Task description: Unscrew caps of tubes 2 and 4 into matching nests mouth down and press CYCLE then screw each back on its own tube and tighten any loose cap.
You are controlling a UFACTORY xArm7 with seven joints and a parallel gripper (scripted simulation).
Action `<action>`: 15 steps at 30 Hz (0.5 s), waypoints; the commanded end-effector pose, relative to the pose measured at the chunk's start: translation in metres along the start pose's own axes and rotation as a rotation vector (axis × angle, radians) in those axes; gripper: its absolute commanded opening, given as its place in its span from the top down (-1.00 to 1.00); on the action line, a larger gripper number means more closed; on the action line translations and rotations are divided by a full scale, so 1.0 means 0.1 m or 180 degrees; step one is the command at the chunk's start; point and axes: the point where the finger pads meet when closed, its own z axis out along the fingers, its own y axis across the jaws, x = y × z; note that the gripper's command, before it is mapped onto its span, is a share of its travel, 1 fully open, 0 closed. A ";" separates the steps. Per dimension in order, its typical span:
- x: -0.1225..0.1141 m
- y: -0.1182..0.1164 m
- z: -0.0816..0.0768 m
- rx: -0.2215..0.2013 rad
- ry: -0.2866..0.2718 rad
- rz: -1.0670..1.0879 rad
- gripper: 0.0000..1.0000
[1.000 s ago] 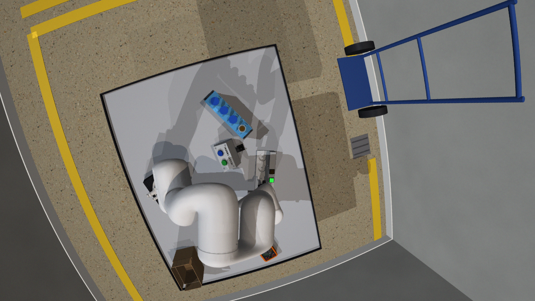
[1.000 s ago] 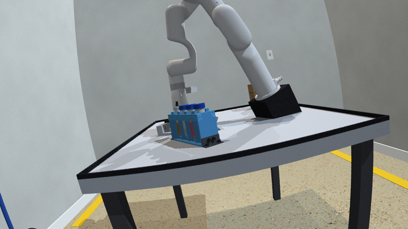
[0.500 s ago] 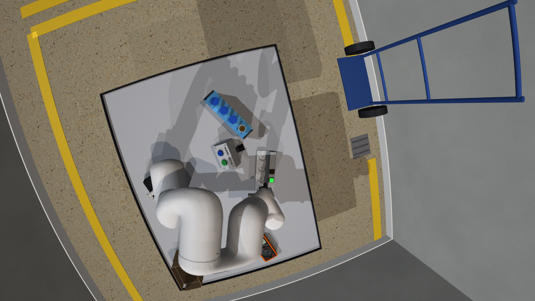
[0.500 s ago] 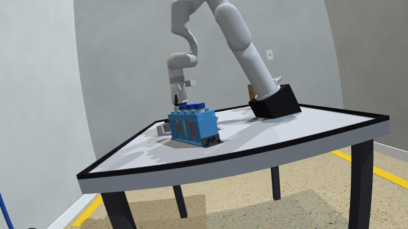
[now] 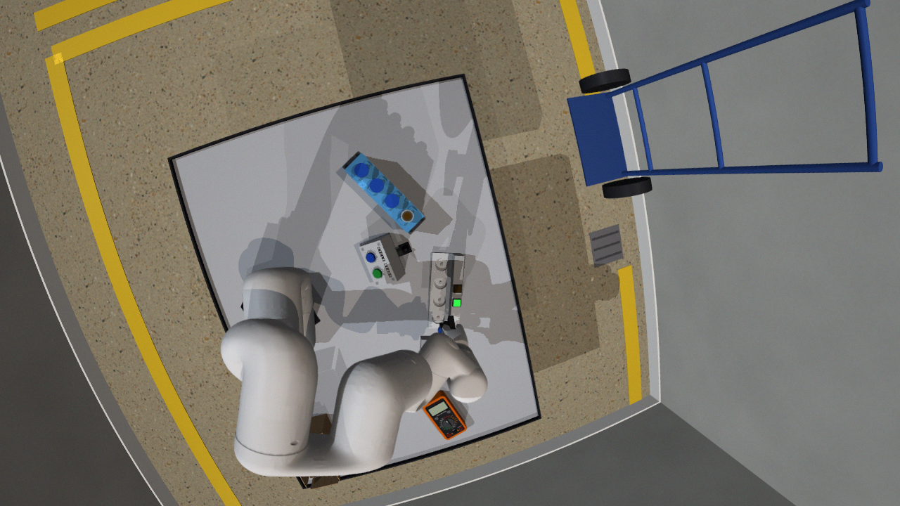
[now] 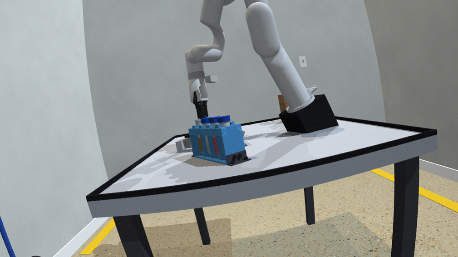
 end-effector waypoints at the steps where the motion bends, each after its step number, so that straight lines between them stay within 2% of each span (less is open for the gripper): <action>1: -0.01 0.02 -0.34 0.0013 0.0026 0.0006 1.00; 3: -0.01 0.02 -0.45 0.0013 0.0026 0.0006 1.00; 12: -0.01 0.02 -0.45 0.0013 0.0026 0.0006 1.00; 15: 0.08 0.26 -0.45 0.0016 0.0024 0.0779 1.00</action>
